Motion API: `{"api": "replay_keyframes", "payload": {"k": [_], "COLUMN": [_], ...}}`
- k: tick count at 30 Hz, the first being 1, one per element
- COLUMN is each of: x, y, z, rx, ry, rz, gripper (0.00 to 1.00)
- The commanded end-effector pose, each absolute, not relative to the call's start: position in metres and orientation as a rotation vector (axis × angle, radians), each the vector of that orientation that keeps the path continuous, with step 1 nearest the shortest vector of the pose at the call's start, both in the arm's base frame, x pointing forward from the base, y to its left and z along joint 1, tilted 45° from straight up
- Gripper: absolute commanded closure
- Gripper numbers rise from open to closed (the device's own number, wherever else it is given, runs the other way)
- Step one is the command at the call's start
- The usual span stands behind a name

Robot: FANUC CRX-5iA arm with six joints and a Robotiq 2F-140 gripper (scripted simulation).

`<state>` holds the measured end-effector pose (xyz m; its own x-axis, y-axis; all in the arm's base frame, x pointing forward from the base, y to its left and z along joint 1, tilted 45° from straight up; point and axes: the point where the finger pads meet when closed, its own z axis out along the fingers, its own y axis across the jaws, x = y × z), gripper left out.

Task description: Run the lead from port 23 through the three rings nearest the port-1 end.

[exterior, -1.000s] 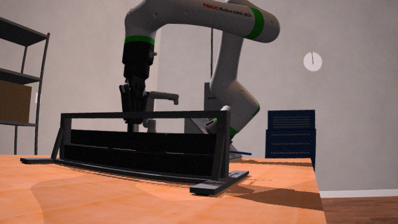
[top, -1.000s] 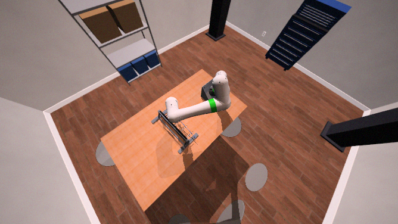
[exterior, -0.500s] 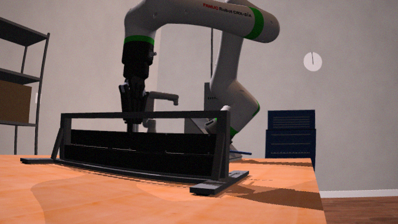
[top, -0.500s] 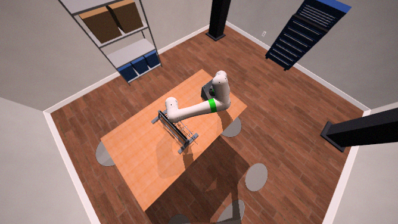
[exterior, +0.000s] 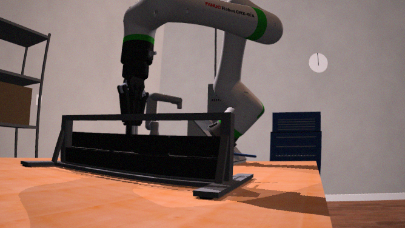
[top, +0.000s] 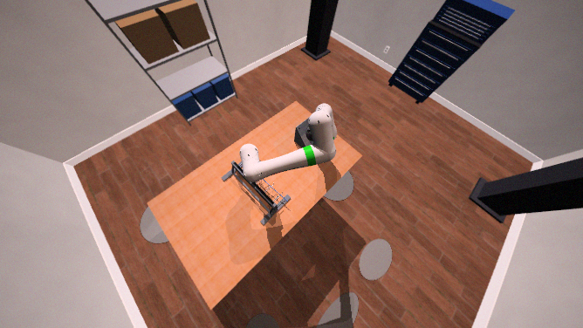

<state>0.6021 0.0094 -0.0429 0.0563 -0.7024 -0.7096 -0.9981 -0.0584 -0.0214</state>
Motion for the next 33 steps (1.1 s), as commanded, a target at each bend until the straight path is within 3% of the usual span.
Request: {"api": "replay_keyframes", "payload": {"k": [1, 33], "x": [0.607, 0.624], "y": [0.009, 0.01], "z": [-0.043, -0.042], "rx": [-1.816, -1.816], "ry": [1.699, 1.699], "rz": [0.733, 0.733], "gripper": [1.0, 1.0]}}
